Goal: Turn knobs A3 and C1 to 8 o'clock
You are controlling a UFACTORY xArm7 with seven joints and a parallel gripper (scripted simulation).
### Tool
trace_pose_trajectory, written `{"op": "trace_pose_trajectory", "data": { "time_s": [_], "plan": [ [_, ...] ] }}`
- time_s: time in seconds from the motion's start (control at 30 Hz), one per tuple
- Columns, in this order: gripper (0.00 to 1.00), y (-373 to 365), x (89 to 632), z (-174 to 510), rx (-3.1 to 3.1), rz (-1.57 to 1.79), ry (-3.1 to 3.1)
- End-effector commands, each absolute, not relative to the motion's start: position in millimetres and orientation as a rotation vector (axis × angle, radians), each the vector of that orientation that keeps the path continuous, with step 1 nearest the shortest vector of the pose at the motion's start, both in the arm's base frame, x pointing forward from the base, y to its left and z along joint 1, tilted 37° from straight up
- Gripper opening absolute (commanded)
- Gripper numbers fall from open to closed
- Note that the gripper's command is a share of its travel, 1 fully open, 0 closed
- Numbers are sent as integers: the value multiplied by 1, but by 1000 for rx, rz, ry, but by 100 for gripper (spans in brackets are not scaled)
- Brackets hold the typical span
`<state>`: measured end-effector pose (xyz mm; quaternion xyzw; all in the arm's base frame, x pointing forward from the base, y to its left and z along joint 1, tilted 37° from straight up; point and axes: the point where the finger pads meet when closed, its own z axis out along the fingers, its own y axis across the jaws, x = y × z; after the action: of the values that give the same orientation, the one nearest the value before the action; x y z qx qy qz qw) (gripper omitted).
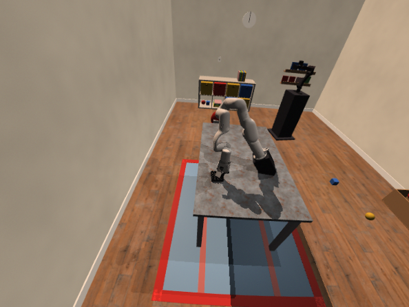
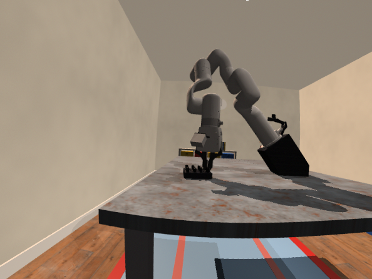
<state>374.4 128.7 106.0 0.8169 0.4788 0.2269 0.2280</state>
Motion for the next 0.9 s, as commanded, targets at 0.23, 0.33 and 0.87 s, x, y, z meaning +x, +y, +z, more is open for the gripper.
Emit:
{"op": "trace_pose_trajectory", "data": {
  "time_s": [0.23,0.33,0.87],
  "plan": [
    [8,130,375,107,2125,553,1486],
    [8,130,375,107,2105,545,1509],
    [8,130,375,107,2089,538,1527]
  ]
}}
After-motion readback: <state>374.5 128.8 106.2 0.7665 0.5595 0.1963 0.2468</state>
